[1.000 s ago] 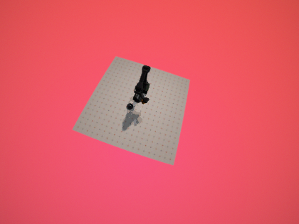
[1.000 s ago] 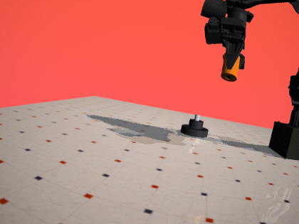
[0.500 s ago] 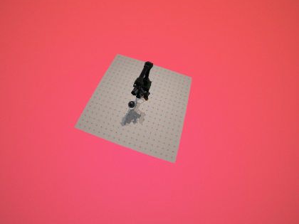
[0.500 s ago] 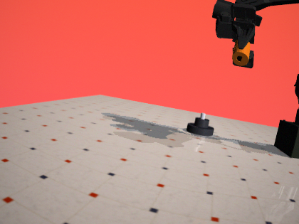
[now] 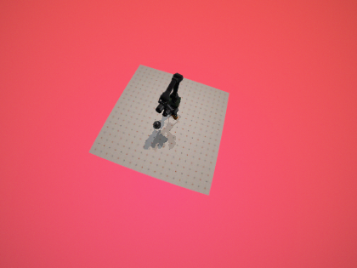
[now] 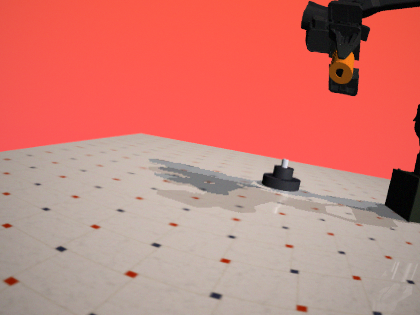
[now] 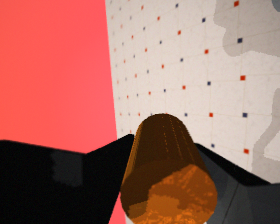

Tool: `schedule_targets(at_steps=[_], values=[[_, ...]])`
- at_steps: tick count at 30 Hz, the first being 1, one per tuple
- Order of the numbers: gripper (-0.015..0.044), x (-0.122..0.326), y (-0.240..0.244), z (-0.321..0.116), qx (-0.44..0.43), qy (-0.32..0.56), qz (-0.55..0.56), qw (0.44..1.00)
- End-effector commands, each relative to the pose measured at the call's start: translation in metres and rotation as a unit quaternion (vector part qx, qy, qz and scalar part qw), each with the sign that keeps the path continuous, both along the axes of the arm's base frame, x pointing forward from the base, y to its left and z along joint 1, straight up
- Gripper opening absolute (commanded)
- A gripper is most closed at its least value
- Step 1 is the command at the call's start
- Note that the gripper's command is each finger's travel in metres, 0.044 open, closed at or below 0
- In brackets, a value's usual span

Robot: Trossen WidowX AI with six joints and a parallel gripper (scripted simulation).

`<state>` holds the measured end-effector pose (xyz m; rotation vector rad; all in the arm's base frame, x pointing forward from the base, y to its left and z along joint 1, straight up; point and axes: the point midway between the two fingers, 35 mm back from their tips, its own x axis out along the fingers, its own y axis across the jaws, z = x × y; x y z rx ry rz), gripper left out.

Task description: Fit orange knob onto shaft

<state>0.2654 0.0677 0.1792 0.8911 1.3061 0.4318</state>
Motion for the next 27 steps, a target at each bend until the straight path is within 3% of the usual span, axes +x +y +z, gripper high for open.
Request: schedule_targets(at_steps=[1, 27], values=[[0.0, 0.0003, 0.0003, 0.0002, 0.001, 0.001, 0.0, 1.0], [0.0, -0.0015, 0.004, 0.0013, -0.004, -0.003, 0.0, 1.0]])
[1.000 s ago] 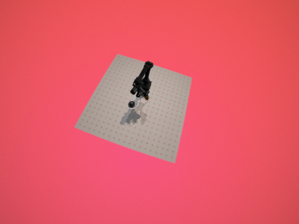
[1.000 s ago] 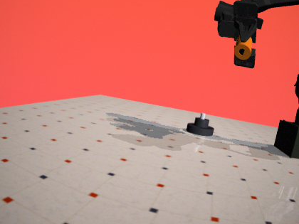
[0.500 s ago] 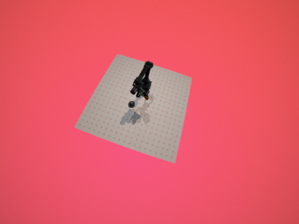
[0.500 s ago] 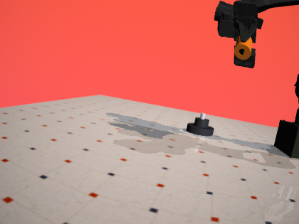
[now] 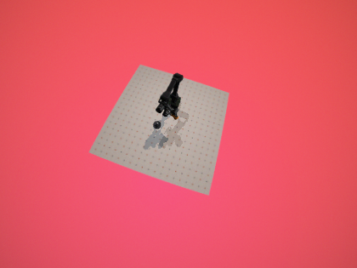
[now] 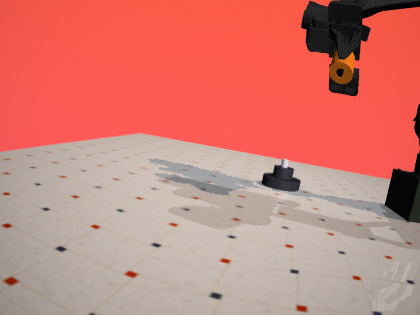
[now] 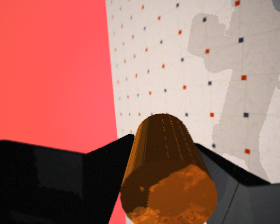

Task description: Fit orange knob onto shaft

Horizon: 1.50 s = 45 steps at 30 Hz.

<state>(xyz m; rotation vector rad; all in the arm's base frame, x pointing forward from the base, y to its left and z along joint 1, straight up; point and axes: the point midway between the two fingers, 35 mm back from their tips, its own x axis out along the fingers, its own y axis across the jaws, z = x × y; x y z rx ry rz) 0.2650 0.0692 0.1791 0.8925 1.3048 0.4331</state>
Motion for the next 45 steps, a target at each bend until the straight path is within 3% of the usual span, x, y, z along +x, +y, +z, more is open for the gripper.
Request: schedule_targets(at_steps=[1, 19, 38, 45], values=[[0.0, -0.001, 0.003, 0.0, -0.012, -0.001, 0.001, 1.0], [0.0, 0.003, 0.015, -0.037, -0.197, 0.061, -0.002, 0.979], [0.0, 0.008, 0.028, -0.079, -0.381, 0.123, -0.004, 0.917], [0.0, 0.014, 0.03, -0.105, -0.383, 0.123, -0.004, 0.915]])
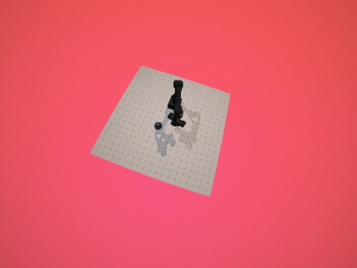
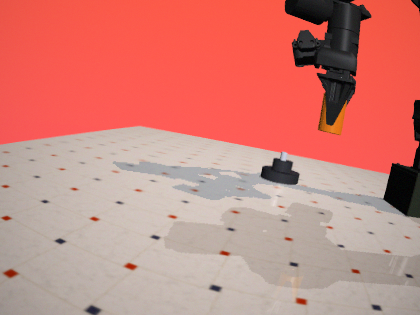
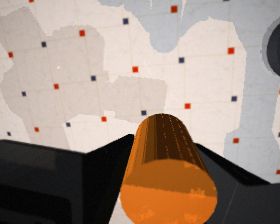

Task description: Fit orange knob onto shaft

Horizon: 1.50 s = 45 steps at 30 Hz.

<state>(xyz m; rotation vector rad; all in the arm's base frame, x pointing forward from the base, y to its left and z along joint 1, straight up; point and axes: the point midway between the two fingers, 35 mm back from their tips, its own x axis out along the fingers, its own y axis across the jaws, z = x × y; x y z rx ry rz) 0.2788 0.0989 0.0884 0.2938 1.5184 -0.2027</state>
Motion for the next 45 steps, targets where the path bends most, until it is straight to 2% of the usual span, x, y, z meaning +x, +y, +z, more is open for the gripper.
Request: schedule_targets(at_steps=[1, 19, 29, 38, 45], values=[[0.0, 0.002, 0.001, -0.02, -0.007, 0.008, -0.002, 1.0], [0.0, 0.013, 0.006, -0.108, -0.018, 0.01, 0.0, 1.0], [0.0, 0.015, 0.008, -0.124, -0.02, 0.01, 0.0, 1.0], [0.0236, 0.015, 0.008, -0.121, -0.019, 0.01, 0.002, 1.0], [0.024, 0.015, 0.008, -0.121, -0.019, 0.01, 0.002, 1.0]])
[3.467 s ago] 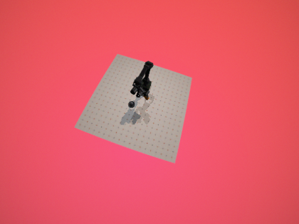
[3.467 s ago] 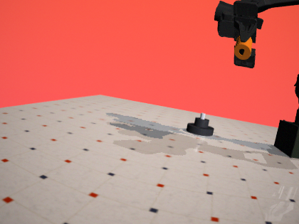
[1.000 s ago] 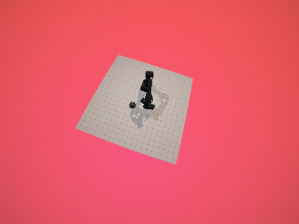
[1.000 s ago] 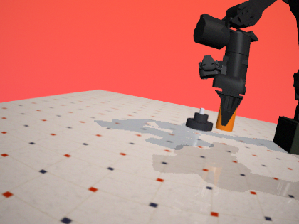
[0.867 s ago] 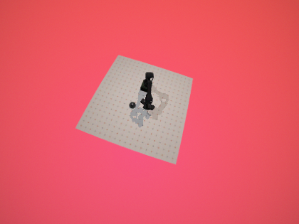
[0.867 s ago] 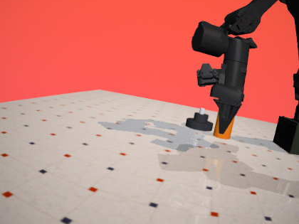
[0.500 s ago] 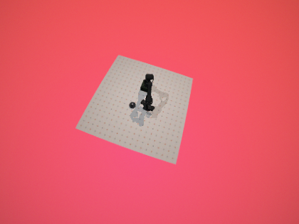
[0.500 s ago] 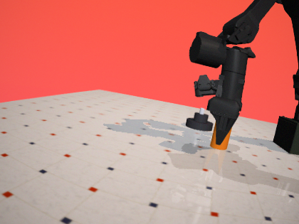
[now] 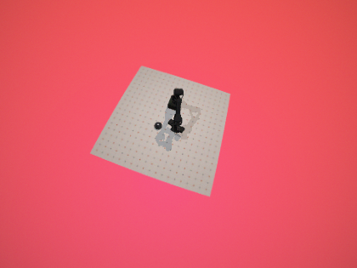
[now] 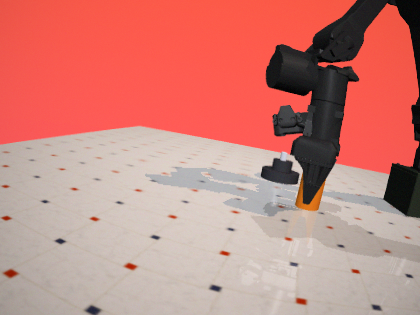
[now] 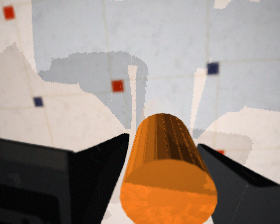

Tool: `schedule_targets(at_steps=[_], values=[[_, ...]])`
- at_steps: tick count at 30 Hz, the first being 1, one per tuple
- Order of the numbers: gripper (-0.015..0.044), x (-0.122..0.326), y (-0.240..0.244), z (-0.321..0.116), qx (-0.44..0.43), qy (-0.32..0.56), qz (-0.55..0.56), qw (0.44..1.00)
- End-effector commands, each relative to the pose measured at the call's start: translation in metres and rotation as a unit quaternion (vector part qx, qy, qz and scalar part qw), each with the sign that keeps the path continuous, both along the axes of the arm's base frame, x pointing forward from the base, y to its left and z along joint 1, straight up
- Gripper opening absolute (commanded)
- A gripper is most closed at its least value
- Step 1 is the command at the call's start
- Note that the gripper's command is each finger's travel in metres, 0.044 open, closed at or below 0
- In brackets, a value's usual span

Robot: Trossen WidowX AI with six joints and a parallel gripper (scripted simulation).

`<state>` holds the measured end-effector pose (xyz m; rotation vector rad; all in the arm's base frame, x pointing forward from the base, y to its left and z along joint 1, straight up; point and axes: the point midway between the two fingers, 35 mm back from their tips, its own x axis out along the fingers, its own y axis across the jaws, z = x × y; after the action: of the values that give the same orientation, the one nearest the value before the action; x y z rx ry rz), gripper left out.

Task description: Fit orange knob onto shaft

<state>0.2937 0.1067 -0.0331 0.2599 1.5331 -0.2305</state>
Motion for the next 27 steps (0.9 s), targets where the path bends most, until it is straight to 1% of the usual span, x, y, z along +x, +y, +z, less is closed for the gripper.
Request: schedule_targets(at_steps=[1, 9, 11, 15, 17, 23, 27], values=[[0.024, 0.0, 0.0, 0.0, 0.0, 0.0, 0.0, 1.0], [0.024, 0.0, 0.0, 0.0, 0.0, 0.0, 0.0, 1.0], [0.0292, 0.001, 0.0, 0.011, 0.0, 0.0, 0.0, 1.0], [0.0398, 0.0, 0.0, 0.07, -0.001, -0.001, -0.002, 1.0], [0.044, -0.002, -0.001, 0.08, -0.001, 0.0, -0.002, 1.0], [0.044, -0.002, -0.001, 0.082, -0.001, 0.0, -0.002, 1.0], [0.044, -0.002, -0.001, 0.075, -0.001, 0.0, -0.002, 1.0]])
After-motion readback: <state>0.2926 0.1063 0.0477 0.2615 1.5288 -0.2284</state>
